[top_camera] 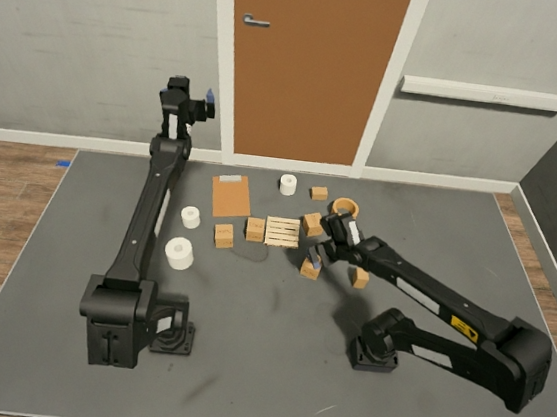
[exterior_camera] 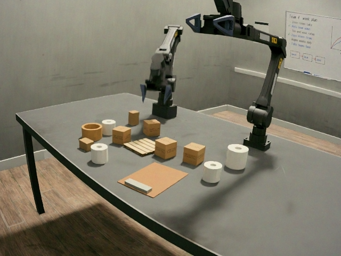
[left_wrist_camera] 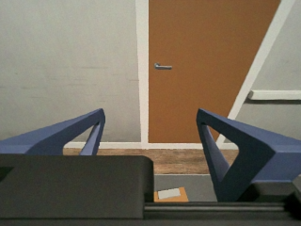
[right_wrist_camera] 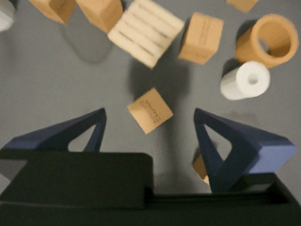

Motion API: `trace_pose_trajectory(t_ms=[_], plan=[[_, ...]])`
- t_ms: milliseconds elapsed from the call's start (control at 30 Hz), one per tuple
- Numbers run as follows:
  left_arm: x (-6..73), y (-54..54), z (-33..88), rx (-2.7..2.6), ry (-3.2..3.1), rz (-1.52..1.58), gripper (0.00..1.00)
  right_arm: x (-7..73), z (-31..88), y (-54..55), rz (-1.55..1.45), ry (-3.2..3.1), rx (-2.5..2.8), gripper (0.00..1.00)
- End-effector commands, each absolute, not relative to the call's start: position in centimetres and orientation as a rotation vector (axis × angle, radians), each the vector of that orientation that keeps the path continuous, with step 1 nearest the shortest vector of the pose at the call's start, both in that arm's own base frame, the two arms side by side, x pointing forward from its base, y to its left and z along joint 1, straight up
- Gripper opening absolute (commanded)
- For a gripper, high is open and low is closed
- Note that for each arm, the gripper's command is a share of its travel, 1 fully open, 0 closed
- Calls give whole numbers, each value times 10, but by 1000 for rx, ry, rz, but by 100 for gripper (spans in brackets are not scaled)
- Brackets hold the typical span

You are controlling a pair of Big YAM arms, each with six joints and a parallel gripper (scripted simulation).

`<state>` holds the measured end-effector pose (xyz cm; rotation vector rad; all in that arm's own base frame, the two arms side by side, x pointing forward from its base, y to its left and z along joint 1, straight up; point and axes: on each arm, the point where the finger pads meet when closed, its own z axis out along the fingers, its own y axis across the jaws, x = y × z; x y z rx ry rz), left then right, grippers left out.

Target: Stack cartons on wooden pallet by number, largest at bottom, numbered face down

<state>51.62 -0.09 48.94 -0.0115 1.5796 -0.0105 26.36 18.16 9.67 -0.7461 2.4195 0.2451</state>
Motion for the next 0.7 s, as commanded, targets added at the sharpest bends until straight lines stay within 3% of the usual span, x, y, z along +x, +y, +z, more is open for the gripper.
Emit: trace_pose_trajectory(t_ms=[0,567,600,667], plan=[[518,0,498,0,1560,0,100,265,61,180,239,2431,-750,100],[518,0,498,0,1560,0,100,273,62,186,245,2398,-752,100],[518,0,498,0,1560,0,100,271,59,184,233,2409,-772,89],[518,0,498,0,1560,0,100,271,59,184,233,2409,-772,89]])
